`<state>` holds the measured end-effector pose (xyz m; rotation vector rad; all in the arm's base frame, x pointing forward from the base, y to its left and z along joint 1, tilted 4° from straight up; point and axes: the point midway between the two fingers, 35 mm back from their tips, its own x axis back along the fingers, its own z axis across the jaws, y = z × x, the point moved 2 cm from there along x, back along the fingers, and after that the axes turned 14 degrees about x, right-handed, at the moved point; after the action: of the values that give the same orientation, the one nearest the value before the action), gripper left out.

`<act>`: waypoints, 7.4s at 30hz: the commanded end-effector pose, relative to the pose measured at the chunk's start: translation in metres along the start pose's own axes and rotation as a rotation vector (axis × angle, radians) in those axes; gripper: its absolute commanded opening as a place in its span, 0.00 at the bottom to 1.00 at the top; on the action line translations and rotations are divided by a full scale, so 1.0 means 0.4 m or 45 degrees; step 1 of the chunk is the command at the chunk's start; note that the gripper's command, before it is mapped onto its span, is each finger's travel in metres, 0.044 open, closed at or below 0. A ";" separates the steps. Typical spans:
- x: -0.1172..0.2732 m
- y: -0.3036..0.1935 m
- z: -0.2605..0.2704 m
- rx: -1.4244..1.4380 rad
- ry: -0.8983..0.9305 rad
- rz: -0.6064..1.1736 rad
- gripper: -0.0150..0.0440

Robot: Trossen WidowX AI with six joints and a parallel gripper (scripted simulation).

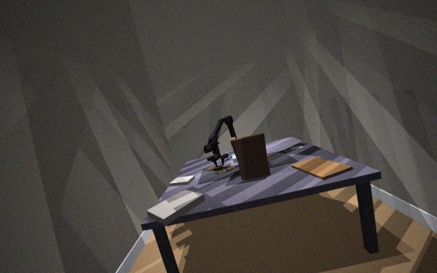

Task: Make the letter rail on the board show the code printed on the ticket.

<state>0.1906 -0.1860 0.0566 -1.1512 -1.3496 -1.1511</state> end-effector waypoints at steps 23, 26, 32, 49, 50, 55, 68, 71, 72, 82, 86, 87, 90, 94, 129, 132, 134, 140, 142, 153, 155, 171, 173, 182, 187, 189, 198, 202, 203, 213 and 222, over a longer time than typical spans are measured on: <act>0.034 0.016 -0.002 -0.029 -0.040 -0.016 0.25; 0.047 0.035 -0.004 -0.059 -0.077 -0.036 0.25; 0.073 0.072 -0.006 -0.114 -0.143 -0.078 0.25; 0.146 0.163 0.006 -0.258 -0.277 -0.211 0.25; 0.151 0.169 0.008 -0.267 -0.284 -0.221 0.25; 0.178 0.198 0.019 -0.311 -0.317 -0.273 0.25; 0.256 0.273 0.058 -0.441 -0.381 -0.437 0.25; 0.275 0.289 0.069 -0.472 -0.389 -0.479 0.25; 0.282 0.294 0.073 -0.483 -0.391 -0.493 0.25; 0.341 0.338 0.112 -0.576 -0.397 -0.625 0.25; 0.356 0.347 0.122 -0.599 -0.395 -0.657 0.25; 0.359 0.349 0.125 -0.604 -0.394 -0.665 0.25; 0.375 0.359 0.136 -0.629 -0.389 -0.701 0.25; 0.403 0.375 0.157 -0.672 -0.378 -0.763 0.25; 0.626 0.447 0.376 -0.967 -0.069 -1.210 0.25; 0.624 0.451 0.424 -0.922 0.009 -1.192 0.25; 0.625 0.459 0.451 -0.895 0.025 -1.193 0.25; 0.615 0.478 0.532 -0.805 0.039 -1.182 0.25; 0.607 0.481 0.562 -0.771 0.041 -1.173 0.25; 0.586 0.469 0.661 -0.577 0.013 -1.143 0.25; 0.581 0.470 0.684 -0.543 0.012 -1.136 0.25; 0.522 0.443 0.919 -0.207 -0.035 -1.095 0.25; 0.513 0.435 0.950 -0.158 -0.051 -1.093 0.25; 0.474 0.386 1.089 0.025 -0.090 -1.097 0.25; 0.451 0.349 1.167 0.110 -0.099 -1.108 0.25; 0.442 0.332 1.197 0.145 -0.102 -1.114 0.25; 0.394 0.340 1.250 0.204 -0.108 -1.126 0.25; 0.351 0.394 1.247 0.204 -0.108 -1.130 0.25; 0.349 0.397 1.247 0.204 -0.108 -1.130 0.25; 0.353 0.396 1.247 0.204 -0.108 -1.130 0.25; 0.354 0.396 1.242 0.204 -0.109 -1.130 0.25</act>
<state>0.2908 0.3329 0.1741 -0.4637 -2.0672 -1.5703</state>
